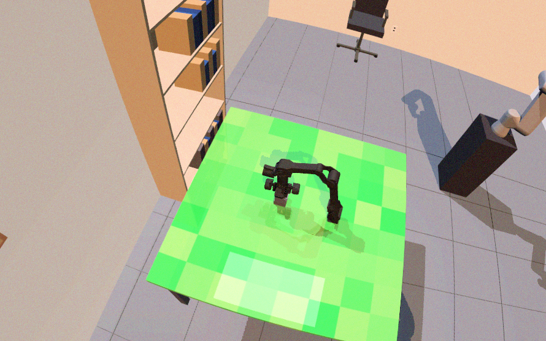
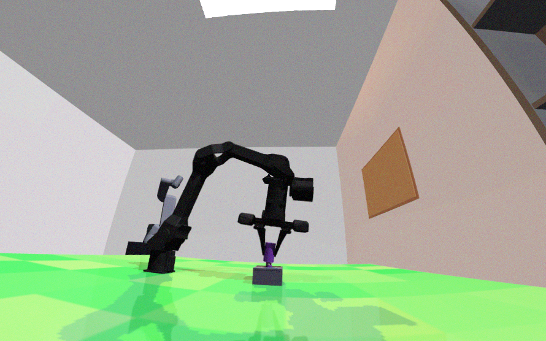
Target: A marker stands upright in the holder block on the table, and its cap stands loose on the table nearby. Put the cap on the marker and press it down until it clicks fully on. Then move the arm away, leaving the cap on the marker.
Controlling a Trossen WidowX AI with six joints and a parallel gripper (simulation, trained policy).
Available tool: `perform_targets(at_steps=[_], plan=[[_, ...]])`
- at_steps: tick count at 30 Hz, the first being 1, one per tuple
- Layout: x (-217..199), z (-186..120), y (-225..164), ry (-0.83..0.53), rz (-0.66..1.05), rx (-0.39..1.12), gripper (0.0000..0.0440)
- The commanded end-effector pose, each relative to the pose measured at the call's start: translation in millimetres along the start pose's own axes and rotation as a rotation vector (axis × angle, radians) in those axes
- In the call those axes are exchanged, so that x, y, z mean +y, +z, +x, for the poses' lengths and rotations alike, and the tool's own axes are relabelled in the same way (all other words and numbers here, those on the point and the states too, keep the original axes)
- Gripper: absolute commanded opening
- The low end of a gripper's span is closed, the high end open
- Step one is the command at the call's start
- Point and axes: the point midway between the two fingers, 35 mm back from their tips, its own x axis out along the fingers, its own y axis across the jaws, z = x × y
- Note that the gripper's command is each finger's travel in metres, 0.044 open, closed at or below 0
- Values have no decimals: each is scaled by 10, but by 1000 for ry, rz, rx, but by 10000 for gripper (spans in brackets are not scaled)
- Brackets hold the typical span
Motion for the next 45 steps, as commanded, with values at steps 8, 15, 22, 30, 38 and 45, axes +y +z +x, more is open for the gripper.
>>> perform_targets(at_steps=[8,15,22,30,38,45], plan=[[103,163,-2,64,-19,-5,105],[101,168,-6,63,-25,-3,116],[100,171,-10,62,-29,-2,128],[98,178,-18,60,-38,2,140],[185,181,11,81,-51,-14,209],[236,189,34,83,-65,-27,297]])
